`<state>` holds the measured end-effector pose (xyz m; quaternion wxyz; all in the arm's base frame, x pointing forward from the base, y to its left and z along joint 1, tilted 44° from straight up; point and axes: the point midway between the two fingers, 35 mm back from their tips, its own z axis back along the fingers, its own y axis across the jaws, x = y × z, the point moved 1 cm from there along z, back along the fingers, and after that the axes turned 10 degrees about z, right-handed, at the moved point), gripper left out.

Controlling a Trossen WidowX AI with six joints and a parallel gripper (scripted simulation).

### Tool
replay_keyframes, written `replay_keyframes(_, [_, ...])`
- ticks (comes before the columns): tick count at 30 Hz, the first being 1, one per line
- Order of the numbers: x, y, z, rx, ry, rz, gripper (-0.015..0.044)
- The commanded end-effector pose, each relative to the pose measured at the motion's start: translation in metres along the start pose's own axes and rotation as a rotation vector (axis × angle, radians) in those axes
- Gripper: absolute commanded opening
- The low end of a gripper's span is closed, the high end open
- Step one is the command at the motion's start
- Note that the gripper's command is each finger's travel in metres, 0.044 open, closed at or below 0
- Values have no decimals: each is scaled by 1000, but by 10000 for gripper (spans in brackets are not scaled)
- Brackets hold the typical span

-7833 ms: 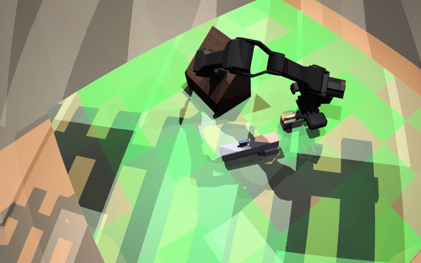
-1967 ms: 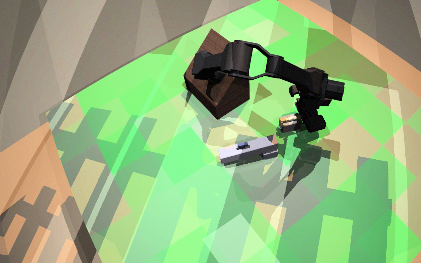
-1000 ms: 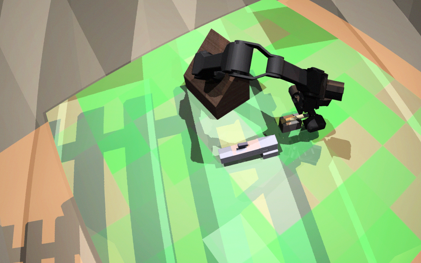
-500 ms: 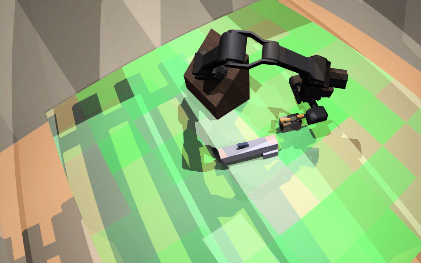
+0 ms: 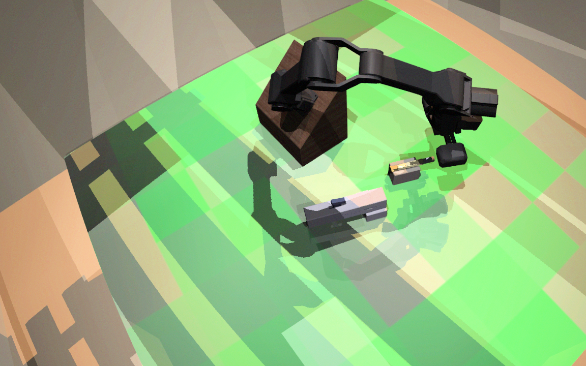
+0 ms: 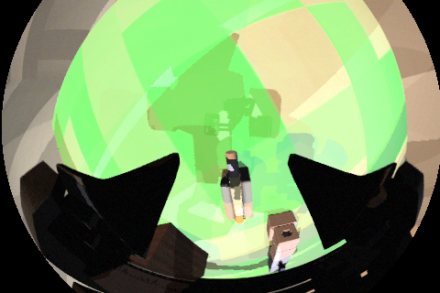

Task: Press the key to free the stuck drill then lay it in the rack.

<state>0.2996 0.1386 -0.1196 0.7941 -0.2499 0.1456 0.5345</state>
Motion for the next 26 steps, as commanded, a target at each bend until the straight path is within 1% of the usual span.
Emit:
replay_keyframes(1, [36, -30, 21, 59, -200, -221, 440])
replay_keyframes(5, [71, -67, 51, 146, -423, -439, 440])
replay_keyframes(10, [93, -99, 80, 228, -596, -602, 440])
replay_keyframes(15, [114, -153, 136, 389, -864, -829, 440])
replay_keyframes(20, [116, -209, 201, 579, -1130, -984, 440])
replay_keyframes(26, [90, -267, 283, 827, -1422, -1050, 440])
